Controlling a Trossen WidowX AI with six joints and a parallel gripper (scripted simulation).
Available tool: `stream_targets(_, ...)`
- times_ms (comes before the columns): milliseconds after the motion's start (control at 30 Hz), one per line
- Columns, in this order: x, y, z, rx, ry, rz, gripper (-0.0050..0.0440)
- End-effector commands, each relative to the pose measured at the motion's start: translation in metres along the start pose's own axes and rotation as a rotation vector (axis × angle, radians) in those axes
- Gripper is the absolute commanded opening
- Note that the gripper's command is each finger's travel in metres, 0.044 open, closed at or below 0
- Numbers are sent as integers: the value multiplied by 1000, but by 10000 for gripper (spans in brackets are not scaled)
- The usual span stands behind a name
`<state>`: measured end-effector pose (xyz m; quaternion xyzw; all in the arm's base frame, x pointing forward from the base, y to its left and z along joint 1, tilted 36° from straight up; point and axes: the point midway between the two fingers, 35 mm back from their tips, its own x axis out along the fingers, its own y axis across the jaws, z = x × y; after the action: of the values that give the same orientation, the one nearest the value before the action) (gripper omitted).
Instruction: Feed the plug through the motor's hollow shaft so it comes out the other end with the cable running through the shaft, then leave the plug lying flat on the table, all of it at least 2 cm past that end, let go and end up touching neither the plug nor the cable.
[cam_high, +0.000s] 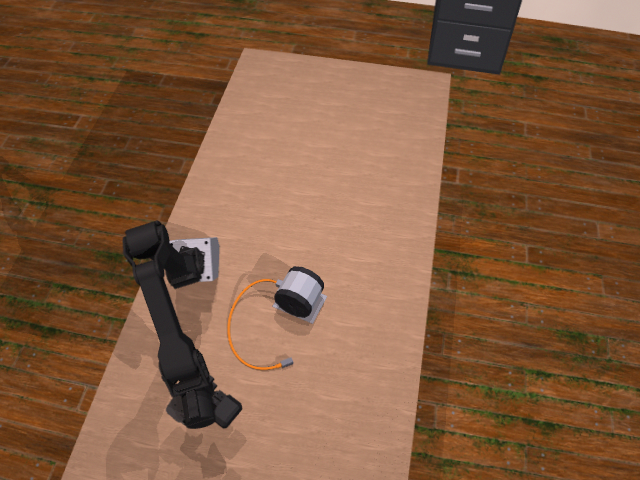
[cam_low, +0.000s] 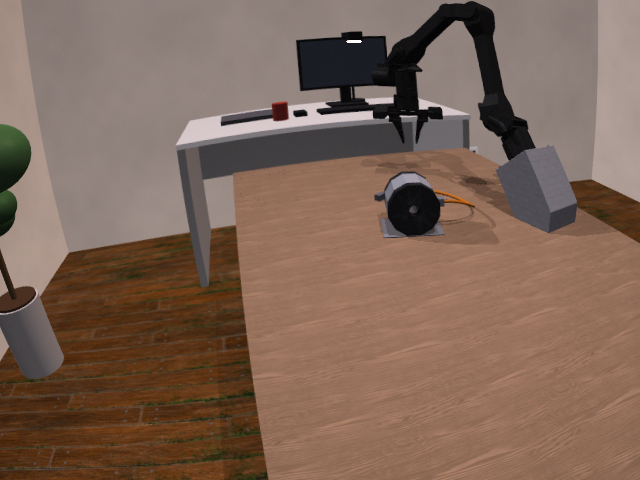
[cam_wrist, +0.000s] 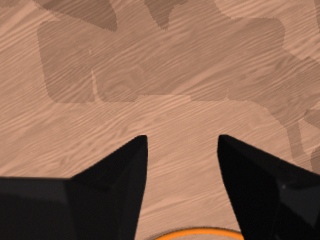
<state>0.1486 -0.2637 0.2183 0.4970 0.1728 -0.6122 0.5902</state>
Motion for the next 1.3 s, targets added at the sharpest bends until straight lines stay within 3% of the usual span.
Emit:
stream_targets(0,13,10,-22,-278,26,7,160)
stream_targets(367,30,33,-74,-1008,44,64,160)
stream_targets(433,30,33,-74,-1008,44,64,160)
stream_targets(633,37,43,-111,-1477,34,109,160)
stream_targets(933,42,49,-159,-2072,-9,171,160)
stream_targets(1000,42,49,-159,-2072,-9,171,160)
stream_targets(1067,43,50,-174,-2288,-34,191,160)
stream_targets(1267,43,49,-196,-2597,-79,217,160)
